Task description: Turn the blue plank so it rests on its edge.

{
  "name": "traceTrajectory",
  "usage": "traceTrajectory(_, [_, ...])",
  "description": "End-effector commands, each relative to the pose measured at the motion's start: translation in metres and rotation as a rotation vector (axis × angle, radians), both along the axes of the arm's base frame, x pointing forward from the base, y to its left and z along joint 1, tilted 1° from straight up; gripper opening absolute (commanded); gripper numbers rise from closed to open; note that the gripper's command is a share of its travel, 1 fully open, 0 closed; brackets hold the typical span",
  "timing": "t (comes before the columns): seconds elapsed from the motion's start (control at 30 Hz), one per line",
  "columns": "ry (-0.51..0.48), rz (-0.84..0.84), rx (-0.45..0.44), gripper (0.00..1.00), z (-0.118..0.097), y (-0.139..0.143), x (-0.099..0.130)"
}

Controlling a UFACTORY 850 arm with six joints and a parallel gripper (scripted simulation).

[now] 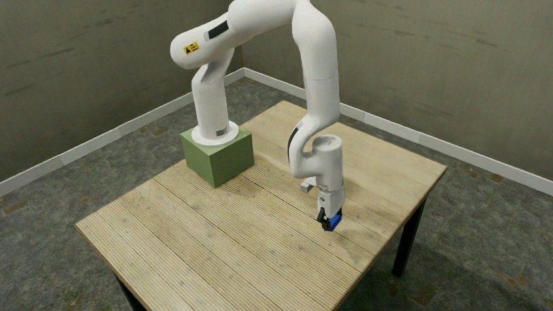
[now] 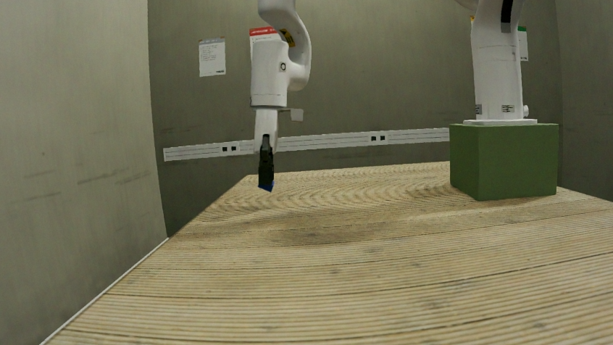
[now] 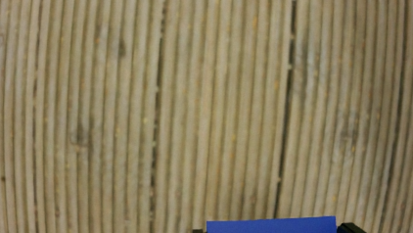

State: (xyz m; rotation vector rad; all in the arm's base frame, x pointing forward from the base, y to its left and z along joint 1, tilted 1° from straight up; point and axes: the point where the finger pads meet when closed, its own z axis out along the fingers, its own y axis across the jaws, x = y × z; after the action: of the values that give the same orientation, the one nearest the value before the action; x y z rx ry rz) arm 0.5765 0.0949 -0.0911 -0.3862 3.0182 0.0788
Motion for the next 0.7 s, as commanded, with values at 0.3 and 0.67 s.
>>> traceTrajectory(0.3, [-0.010,0.009,0.093,0.72,-0.001,0.014,-0.013])
traceTrajectory(0.67, [-0.049,0.011,0.148,0.72,-0.001,0.025,-0.014])
